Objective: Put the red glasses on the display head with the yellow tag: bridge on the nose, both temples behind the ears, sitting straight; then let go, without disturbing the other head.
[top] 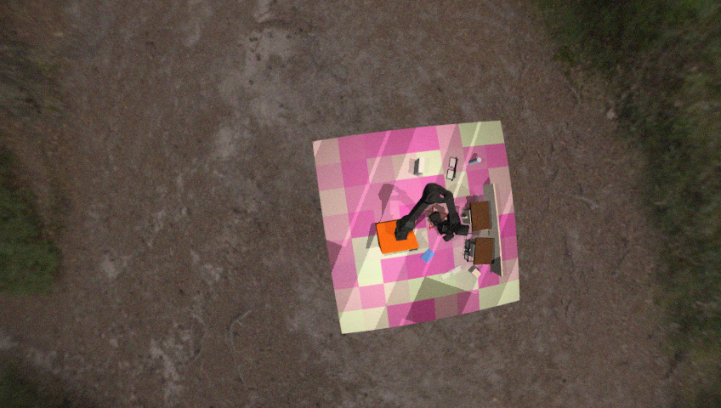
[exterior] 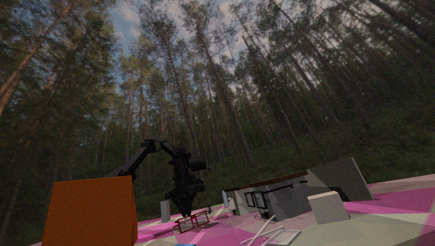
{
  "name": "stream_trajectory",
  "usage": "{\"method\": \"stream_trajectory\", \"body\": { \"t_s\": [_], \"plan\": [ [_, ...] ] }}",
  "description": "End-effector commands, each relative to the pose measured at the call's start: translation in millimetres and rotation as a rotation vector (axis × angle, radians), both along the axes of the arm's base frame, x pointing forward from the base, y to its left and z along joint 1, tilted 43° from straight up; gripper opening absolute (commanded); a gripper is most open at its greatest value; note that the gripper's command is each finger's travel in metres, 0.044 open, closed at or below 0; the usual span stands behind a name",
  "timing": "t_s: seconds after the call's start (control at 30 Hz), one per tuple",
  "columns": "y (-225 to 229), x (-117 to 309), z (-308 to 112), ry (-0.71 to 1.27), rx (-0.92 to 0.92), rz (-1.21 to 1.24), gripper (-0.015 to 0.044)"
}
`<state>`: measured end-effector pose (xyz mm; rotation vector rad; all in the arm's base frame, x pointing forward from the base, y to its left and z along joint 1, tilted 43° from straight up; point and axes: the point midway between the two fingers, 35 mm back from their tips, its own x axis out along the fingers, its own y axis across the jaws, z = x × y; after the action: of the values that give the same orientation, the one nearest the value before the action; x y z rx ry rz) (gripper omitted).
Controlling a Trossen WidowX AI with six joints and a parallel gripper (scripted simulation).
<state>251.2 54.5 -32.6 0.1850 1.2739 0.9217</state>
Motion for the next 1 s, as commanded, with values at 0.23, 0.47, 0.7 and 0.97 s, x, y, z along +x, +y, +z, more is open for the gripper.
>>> {"method": "stream_trajectory", "body": {
  "t_s": [0.23,0.47,0.7,0.97],
  "plan": [
    [14,-4,-16,0.014,0.007,0.0,0.012],
    [18,-4,-20,0.014,0.008,0.0,0.012],
    [19,-5,-19,0.015,0.008,0.0,0.012],
    [22,-7,-17,0.015,0.009,0.0,0.012]
  ]
}}
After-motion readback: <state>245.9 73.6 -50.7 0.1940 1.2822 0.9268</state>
